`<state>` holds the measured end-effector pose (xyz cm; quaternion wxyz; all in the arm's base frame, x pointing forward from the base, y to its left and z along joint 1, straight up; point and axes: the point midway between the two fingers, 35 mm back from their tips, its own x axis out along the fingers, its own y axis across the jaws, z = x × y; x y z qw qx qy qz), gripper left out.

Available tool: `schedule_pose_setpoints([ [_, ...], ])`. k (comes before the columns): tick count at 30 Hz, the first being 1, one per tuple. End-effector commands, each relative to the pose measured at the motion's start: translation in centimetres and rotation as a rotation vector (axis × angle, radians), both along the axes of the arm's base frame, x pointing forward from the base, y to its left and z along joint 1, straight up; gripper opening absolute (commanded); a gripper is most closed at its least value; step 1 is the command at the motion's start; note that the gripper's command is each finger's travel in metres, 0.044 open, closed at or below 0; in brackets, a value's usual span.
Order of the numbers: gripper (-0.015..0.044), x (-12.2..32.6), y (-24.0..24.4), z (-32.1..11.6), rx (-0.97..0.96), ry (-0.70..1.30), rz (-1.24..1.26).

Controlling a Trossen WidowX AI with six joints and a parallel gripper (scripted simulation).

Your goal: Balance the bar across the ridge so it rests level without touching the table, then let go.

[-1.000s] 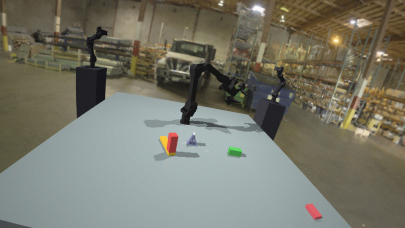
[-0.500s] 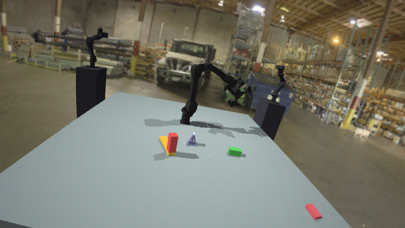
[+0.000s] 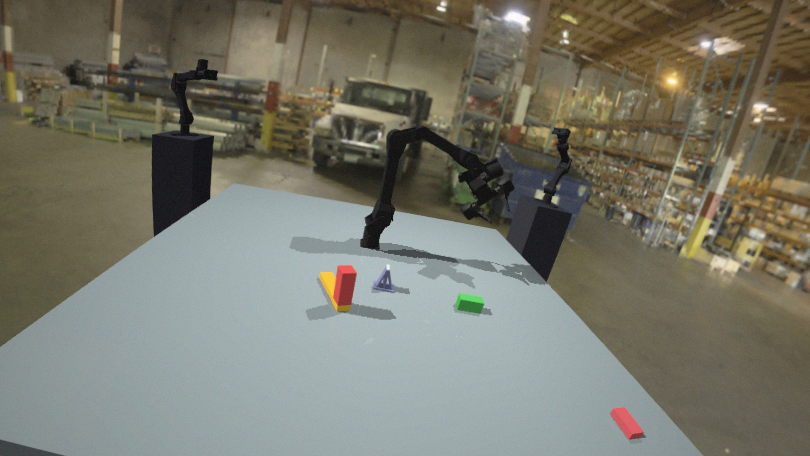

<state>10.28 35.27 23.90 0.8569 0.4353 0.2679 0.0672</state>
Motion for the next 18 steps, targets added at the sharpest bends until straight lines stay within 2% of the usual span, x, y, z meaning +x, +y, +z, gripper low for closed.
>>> schedule_pose_setpoints([
  [1,0.0315,1.7,-0.2,-0.2,-0.004,0.034,-0.043],
  [18,0.0315,9.2,-2.9,-1.0,-0.011,0.169,-0.243],
])
